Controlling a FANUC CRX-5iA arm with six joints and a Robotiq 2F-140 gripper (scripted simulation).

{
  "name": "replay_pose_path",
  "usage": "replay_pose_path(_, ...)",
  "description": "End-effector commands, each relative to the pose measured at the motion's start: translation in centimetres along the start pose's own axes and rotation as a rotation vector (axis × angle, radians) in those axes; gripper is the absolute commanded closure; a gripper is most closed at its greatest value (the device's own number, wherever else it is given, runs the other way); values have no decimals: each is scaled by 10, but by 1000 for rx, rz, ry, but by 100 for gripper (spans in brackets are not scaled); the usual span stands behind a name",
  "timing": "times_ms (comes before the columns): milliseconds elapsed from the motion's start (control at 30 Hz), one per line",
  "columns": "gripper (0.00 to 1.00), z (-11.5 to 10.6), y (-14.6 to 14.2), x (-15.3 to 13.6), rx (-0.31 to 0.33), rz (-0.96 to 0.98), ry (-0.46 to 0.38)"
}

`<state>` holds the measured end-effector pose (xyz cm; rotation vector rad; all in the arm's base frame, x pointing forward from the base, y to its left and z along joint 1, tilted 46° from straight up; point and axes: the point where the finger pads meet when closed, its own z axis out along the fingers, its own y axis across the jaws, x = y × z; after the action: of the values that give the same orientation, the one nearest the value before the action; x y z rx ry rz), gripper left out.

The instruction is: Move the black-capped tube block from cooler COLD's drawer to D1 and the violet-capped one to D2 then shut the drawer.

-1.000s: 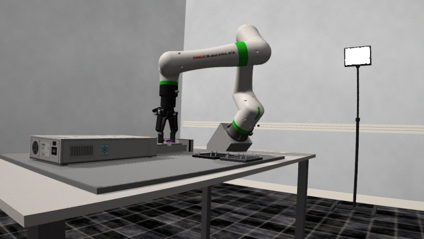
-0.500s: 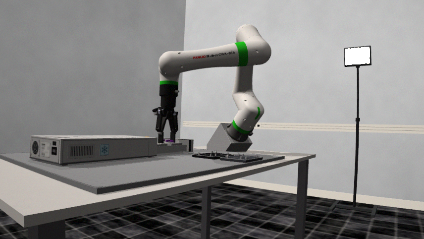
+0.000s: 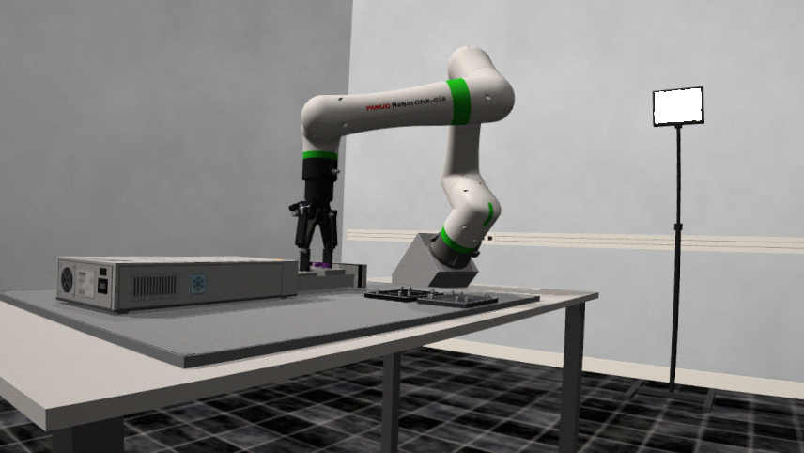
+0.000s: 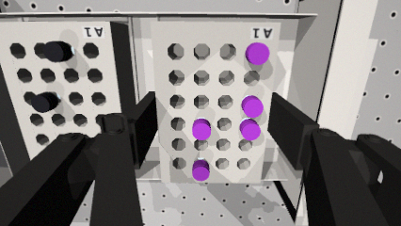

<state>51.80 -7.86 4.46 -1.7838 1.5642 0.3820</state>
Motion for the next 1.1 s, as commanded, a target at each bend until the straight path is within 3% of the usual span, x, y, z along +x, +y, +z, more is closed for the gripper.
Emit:
replay_pose_path(0,90,-2,0,0,1,0,2)
replay_pose_path(633,90,-8,0,0,1,0,2)
replay_pose_path(1067,90,-25,0,0,1,0,2)
